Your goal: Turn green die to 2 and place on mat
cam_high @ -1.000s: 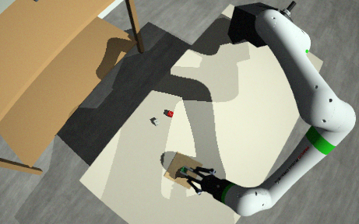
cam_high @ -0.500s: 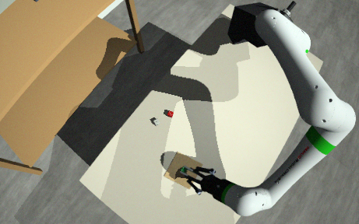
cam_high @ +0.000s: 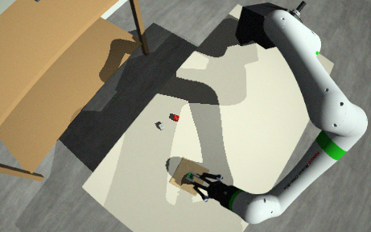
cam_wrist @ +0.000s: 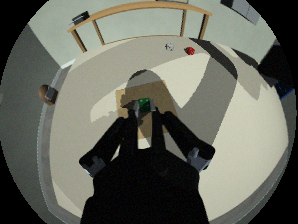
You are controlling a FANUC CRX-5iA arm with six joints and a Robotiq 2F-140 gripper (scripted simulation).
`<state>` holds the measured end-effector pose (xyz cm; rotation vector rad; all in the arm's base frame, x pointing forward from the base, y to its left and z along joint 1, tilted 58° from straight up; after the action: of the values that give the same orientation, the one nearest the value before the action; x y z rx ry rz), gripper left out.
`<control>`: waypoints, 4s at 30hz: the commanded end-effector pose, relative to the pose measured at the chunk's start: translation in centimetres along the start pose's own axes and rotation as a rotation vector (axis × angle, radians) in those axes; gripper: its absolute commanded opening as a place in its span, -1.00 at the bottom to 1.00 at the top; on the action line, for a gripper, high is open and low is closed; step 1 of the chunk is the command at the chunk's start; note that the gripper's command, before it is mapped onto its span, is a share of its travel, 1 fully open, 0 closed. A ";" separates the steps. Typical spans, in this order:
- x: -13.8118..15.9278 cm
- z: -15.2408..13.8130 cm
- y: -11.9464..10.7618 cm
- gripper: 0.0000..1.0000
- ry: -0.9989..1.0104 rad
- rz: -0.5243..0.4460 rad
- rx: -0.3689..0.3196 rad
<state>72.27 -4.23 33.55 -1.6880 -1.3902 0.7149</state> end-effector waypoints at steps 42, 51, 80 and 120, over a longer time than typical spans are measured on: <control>-5.2 0.4 -4.9 -0.57 0.001 -0.015 0.003; -7.4 0.5 -4.6 -0.57 0.001 -0.253 -0.016; -11.3 1.0 -2.4 -0.57 0.005 -0.636 -0.029; -15.6 1.1 3.1 -0.57 0.000 -1.306 -0.092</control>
<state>69.03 -18.96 29.88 -0.5892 -2.0822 -0.0795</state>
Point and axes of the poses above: the point where the finger pads meet when closed, its own y axis out along the fingers, its own z axis across the jaws, x = y × z, the point moved 8 cm from there along -y, back along the fingers, and after that the axes turned 4 degrees about -y, right-handed, at the moved point
